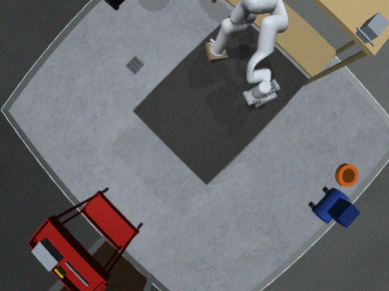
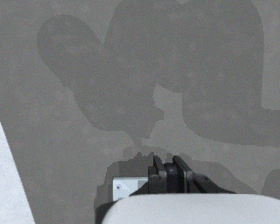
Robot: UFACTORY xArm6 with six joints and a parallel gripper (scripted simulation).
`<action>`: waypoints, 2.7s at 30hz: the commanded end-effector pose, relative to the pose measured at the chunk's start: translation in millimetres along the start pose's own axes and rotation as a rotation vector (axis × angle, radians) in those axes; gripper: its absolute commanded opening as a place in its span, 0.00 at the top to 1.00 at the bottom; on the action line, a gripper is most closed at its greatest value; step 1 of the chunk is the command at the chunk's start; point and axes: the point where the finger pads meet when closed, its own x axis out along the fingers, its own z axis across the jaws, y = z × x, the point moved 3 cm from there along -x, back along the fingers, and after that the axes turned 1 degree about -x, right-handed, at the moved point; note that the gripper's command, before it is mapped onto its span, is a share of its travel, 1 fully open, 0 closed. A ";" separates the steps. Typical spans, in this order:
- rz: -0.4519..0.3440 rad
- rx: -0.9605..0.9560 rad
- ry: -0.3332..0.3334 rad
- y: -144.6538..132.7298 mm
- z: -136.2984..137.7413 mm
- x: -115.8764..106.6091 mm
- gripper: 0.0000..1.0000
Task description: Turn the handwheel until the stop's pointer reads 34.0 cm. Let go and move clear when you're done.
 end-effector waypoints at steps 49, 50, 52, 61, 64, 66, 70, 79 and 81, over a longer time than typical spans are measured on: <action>0.000 0.000 0.002 -0.4 22.3 50.9 0.94; 0.000 0.000 0.002 -0.5 23.7 50.2 0.94; 0.000 0.000 0.002 -0.5 26.2 48.3 0.94; 0.000 0.000 0.002 -0.6 32.9 40.8 0.94; 0.000 0.000 0.002 -0.6 34.8 37.0 0.94; 0.000 0.000 0.002 -0.7 35.8 34.3 0.94; 0.000 0.000 0.002 -0.7 37.0 28.2 0.94; 0.000 0.000 0.002 -0.7 35.9 17.8 0.94; 0.000 0.000 0.002 -0.6 35.1 15.2 0.94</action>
